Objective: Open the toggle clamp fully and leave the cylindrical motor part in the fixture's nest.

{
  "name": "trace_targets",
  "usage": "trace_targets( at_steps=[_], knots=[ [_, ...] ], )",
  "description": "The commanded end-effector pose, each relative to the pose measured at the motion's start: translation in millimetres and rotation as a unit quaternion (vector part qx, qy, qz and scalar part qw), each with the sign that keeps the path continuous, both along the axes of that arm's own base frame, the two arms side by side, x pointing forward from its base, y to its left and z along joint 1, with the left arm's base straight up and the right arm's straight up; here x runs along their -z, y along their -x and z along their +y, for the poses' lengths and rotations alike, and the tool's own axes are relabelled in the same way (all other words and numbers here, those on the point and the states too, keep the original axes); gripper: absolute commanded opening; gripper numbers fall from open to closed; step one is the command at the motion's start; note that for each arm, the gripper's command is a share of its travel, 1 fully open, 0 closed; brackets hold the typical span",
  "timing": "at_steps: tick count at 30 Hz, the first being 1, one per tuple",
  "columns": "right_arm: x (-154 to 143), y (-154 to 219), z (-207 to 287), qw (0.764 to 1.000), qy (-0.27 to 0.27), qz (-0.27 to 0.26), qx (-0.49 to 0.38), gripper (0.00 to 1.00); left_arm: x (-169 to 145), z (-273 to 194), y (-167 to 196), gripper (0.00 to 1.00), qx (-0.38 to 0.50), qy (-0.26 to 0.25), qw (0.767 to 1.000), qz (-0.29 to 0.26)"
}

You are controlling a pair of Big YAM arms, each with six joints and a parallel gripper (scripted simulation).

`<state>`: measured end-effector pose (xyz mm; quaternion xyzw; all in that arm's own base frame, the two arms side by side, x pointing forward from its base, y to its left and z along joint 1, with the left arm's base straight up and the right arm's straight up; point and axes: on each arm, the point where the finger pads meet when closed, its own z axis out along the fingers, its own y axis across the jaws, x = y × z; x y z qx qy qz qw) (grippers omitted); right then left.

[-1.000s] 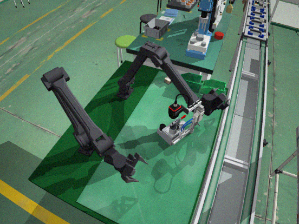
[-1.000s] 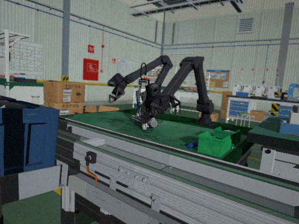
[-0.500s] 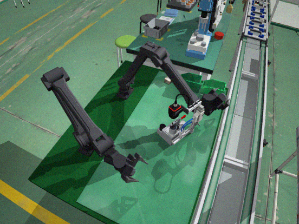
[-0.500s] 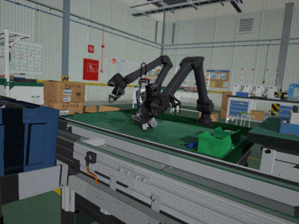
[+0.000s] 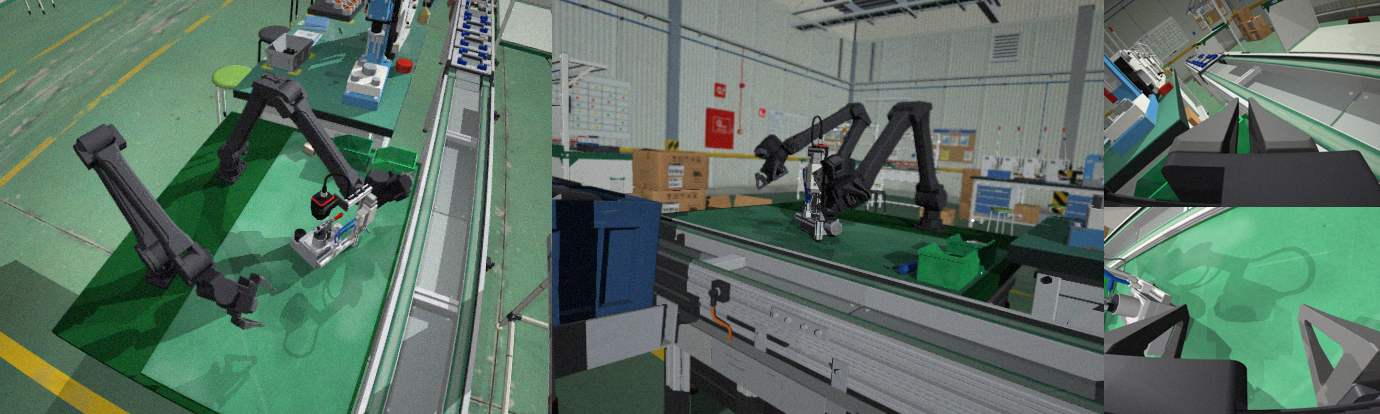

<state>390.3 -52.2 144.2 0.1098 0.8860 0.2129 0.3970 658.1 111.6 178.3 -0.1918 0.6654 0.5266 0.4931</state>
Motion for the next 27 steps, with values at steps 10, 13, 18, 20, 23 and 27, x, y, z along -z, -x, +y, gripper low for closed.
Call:
trace_targets(
  at_steps=[10, 13, 18, 20, 23, 27],
  knots=[
    [-58, -21, 59, 0.98, 0.056, -0.101, -0.162, 1.0, -35, -3, 13, 0.0, 0.136, -0.077, 0.983, 0.1],
    [-66, -20, 73, 0.971, 0.063, -0.121, -0.195, 1.0, -36, -9, 17, 0.0, 0.173, -0.094, 0.973, 0.122],
    [-76, -18, 97, 0.954, 0.07, -0.15, -0.25, 1.0, -35, -22, 26, 0.0, 0.233, -0.125, 0.952, 0.154],
    [-78, -17, 102, 0.95, 0.072, -0.156, -0.26, 1.0, -35, -24, 28, 0.0, 0.245, -0.131, 0.947, 0.16],
    [-82, -16, 111, 0.942, 0.074, -0.168, -0.281, 1.0, -34, -30, 33, 0.0, 0.269, -0.144, 0.937, 0.172],
    [-92, -11, 130, 0.923, 0.081, -0.196, -0.322, 1.0, -30, -43, 44, 0.0, 0.316, -0.169, 0.913, 0.195]
  ],
)
